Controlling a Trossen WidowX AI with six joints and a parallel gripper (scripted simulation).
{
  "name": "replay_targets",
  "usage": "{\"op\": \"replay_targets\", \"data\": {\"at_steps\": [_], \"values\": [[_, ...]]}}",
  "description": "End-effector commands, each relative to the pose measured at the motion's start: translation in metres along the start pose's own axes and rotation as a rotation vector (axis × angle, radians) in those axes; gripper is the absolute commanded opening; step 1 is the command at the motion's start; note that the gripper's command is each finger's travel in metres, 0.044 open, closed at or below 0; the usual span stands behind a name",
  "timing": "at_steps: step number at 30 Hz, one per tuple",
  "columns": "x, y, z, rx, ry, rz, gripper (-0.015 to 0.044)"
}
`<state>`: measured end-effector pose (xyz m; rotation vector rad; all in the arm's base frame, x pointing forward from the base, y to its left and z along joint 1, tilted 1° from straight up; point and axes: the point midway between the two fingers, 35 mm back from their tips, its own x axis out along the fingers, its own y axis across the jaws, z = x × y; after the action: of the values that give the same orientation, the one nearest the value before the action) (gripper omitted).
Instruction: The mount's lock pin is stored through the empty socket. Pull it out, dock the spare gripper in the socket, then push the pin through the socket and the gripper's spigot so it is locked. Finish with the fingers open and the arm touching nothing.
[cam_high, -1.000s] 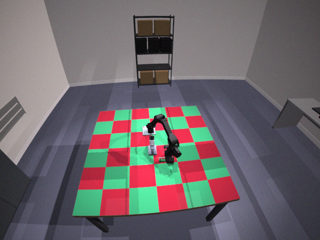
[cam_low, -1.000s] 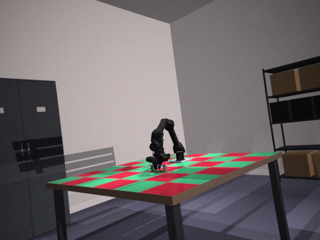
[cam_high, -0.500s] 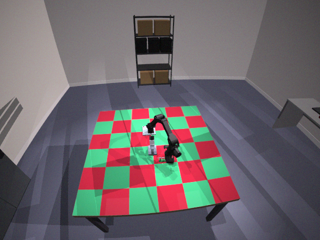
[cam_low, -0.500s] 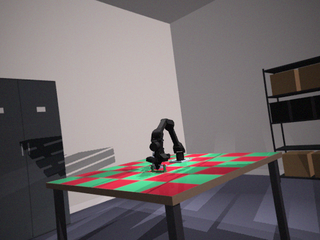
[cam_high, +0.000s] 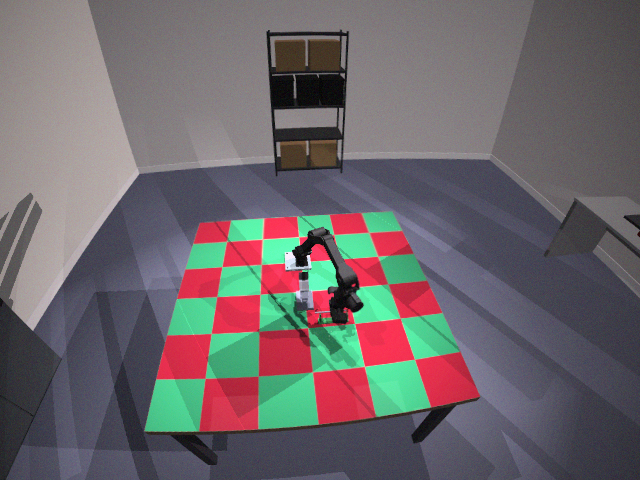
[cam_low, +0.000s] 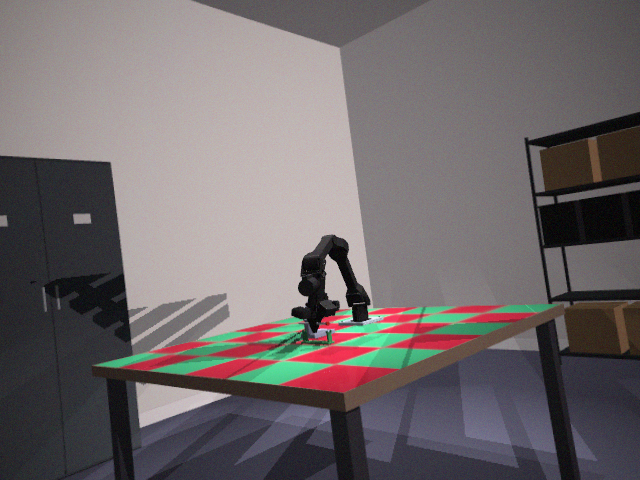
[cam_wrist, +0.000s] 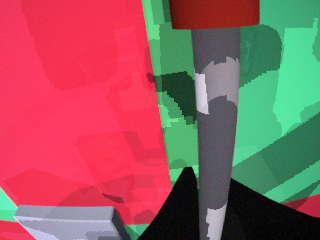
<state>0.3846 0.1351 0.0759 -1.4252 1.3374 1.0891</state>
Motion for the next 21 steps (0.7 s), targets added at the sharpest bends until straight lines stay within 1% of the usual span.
{"op": "replay_targets", "data": {"at_steps": [1, 13, 16, 17, 21], "values": [[-0.016, -0.003, -0.004, 0.004, -0.003, -0.018, 0.0000], [-0.043, 0.000, -0.012, 0.004, -0.003, -0.018, 0.0000], [-0.043, 0.000, -0.012, 0.004, -0.003, -0.018, 0.0000], [-0.036, 0.001, -0.010, 0.002, -0.001, -0.003, 0.0007], [-0.036, 0.001, -0.010, 0.002, -0.001, -0.003, 0.0000]]}}
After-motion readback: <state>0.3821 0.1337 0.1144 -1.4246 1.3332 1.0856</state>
